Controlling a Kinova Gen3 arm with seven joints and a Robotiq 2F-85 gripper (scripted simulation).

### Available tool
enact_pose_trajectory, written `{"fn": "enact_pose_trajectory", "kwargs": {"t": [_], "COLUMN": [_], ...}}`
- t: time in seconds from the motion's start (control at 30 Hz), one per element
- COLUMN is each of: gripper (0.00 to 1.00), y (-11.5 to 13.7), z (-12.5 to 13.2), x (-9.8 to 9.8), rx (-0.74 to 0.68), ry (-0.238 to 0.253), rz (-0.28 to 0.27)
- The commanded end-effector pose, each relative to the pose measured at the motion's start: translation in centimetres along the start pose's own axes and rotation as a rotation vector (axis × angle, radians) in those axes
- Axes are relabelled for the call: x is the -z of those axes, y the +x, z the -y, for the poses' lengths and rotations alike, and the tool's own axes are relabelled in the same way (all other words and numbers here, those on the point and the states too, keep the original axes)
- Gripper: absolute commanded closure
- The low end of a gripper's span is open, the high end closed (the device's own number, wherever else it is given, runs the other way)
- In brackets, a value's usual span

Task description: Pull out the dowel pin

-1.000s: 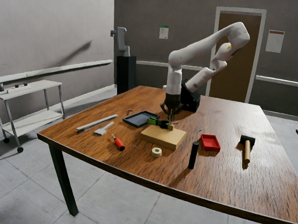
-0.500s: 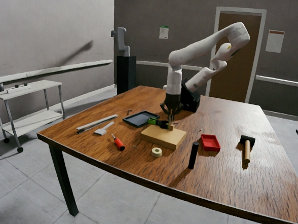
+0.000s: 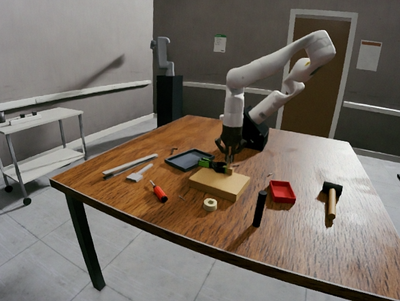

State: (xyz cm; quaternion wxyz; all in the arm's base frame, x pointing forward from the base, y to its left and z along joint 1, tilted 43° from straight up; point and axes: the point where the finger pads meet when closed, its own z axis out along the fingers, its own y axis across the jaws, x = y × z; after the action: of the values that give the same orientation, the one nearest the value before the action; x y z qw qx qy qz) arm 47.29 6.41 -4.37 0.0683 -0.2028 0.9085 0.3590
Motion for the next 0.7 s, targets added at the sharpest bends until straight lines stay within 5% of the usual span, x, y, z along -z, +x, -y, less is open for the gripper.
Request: {"fn": "enact_pose_trajectory", "kwargs": {"t": [0.0, 0.67], "gripper": [0.90, 0.90], "y": [-0.04, -0.04], "z": [0.05, 0.05], "x": [0.10, 0.11], "rx": [-0.008, -0.048], "ry": [0.001, 0.001], "rz": [0.001, 0.001]}}
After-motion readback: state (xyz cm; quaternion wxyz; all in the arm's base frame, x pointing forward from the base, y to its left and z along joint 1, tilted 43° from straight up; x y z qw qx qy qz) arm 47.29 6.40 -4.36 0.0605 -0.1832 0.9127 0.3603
